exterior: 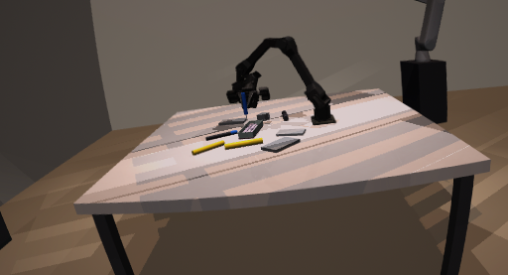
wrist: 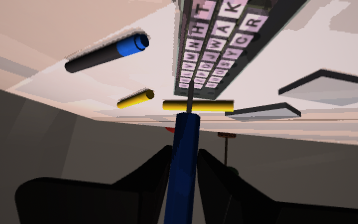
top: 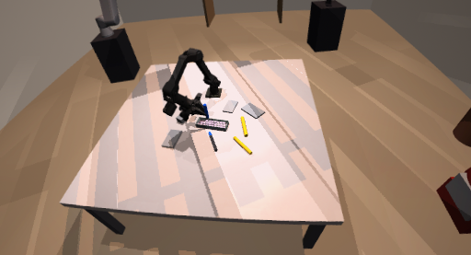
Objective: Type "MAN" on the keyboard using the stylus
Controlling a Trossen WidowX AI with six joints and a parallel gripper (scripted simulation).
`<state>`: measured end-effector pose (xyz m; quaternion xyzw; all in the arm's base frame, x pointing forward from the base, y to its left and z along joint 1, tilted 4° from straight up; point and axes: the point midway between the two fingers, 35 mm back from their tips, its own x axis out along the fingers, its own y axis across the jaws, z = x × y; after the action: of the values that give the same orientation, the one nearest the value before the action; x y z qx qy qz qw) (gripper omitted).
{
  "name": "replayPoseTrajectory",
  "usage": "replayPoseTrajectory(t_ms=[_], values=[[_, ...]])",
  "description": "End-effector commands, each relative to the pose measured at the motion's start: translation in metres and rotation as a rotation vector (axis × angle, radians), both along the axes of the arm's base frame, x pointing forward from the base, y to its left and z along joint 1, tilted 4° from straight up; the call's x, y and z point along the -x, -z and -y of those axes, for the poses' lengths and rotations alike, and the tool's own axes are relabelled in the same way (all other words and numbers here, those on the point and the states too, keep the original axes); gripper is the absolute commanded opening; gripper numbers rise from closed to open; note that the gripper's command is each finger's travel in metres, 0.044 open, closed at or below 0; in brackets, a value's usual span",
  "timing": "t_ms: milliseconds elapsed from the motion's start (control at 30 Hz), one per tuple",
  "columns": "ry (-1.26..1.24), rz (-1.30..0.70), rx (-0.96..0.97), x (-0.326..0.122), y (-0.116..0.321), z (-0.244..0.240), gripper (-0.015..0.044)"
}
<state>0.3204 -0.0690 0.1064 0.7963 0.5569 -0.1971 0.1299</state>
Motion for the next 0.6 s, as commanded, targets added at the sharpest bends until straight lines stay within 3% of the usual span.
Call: replayPoseTrajectory(t_ms=[0,200,300,567], values=[[0.003,-0.001,-0.004,-0.001,0.010,-0.001,0.0000],[0.003,-0.001,-0.004,-0.001,0.017,-0.002,0.0000],[0.003,-0.001,-0.004,-0.002,0.020,-0.003,0.0079],[0.003,-0.001,-0.004,-0.002,0.021,-0.003,0.0081]])
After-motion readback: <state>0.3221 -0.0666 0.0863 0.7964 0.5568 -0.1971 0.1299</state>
